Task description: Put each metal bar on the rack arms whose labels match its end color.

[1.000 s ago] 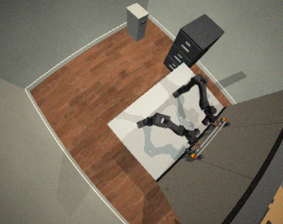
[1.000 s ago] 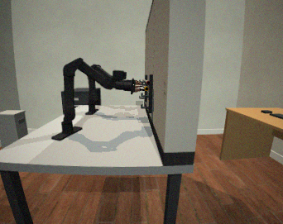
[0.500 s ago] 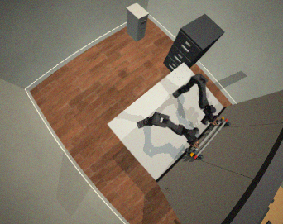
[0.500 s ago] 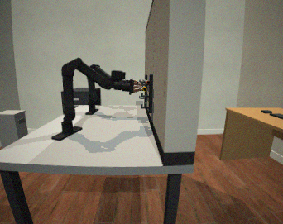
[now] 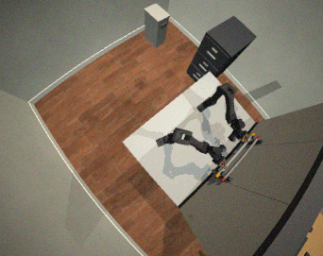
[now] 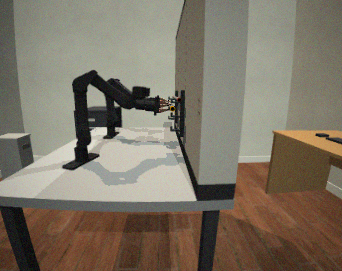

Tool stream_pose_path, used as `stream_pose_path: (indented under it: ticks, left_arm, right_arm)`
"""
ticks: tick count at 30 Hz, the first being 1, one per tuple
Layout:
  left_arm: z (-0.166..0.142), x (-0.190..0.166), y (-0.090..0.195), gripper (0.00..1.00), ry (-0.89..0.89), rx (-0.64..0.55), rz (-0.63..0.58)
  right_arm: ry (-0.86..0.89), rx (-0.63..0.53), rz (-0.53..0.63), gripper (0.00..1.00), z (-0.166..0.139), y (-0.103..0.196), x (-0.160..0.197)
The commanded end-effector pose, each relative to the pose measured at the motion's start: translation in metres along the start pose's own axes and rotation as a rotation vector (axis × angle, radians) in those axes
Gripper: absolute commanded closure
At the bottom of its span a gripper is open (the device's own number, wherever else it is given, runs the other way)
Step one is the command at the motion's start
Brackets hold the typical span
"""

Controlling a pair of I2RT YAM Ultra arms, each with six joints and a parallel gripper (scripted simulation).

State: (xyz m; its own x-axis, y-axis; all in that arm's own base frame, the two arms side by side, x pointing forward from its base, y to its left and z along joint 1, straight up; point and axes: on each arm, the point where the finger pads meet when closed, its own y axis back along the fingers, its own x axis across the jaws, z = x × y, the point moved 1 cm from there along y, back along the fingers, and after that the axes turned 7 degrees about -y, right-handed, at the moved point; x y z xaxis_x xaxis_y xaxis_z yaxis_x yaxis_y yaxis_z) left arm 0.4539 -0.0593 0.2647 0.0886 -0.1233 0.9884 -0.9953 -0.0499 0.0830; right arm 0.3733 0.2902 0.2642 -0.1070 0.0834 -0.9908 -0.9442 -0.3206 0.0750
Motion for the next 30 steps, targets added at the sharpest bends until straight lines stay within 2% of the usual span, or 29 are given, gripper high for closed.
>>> stream_pose_path:
  ticks: [1, 30]
  left_arm:
    - [-0.004, 0.026, 0.011, 1.0, 0.005, 0.019, 0.08]
    - [-0.003, 0.015, 0.028, 1.0, 0.005, 0.019, 0.08]
  right_arm:
    - [-0.01, -0.004, -0.074, 1.0, 0.001, 0.011, -0.026]
    - [-0.01, -0.004, -0.074, 1.0, 0.0, 0.028, -0.014]
